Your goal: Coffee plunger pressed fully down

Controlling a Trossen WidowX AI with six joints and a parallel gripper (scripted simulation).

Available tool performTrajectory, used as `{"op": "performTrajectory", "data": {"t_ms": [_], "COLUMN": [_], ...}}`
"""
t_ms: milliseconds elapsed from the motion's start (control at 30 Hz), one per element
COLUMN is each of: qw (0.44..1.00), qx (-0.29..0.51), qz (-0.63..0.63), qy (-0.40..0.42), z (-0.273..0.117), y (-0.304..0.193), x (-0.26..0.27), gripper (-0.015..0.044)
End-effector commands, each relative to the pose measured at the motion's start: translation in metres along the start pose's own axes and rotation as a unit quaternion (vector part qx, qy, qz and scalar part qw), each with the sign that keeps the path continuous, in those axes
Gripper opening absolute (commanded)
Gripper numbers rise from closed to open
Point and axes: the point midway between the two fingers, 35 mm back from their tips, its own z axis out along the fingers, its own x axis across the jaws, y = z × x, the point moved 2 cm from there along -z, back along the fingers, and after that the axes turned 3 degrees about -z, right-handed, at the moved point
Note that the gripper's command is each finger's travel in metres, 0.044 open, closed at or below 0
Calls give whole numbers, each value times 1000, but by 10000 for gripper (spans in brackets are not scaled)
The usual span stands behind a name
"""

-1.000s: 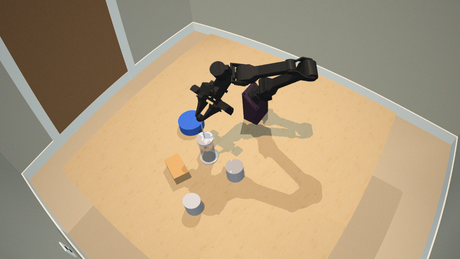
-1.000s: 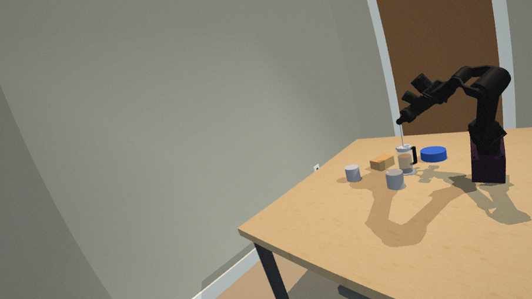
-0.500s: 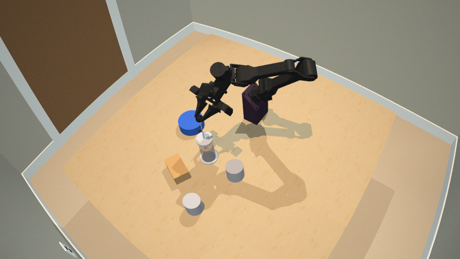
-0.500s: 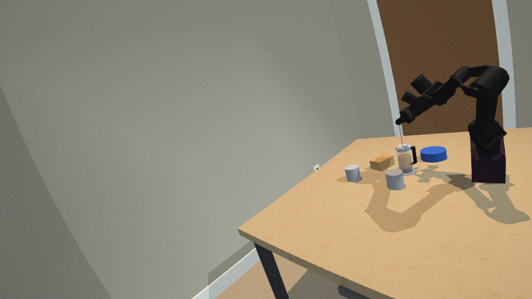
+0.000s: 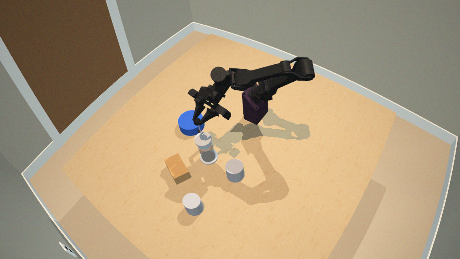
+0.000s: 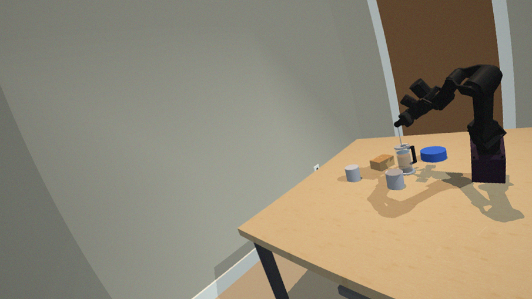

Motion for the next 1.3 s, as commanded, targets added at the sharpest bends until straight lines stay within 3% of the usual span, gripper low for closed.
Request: {"op": "performTrajectory", "data": {"t_ms": [0, 1267], "qw": [1000, 1000], "qx": [19, 15], "qz": [12, 14], "qy": [-2, 1], "z": [8, 50], "y": [-20, -64], "x": [-1, 2], "gripper": [117, 117]}}
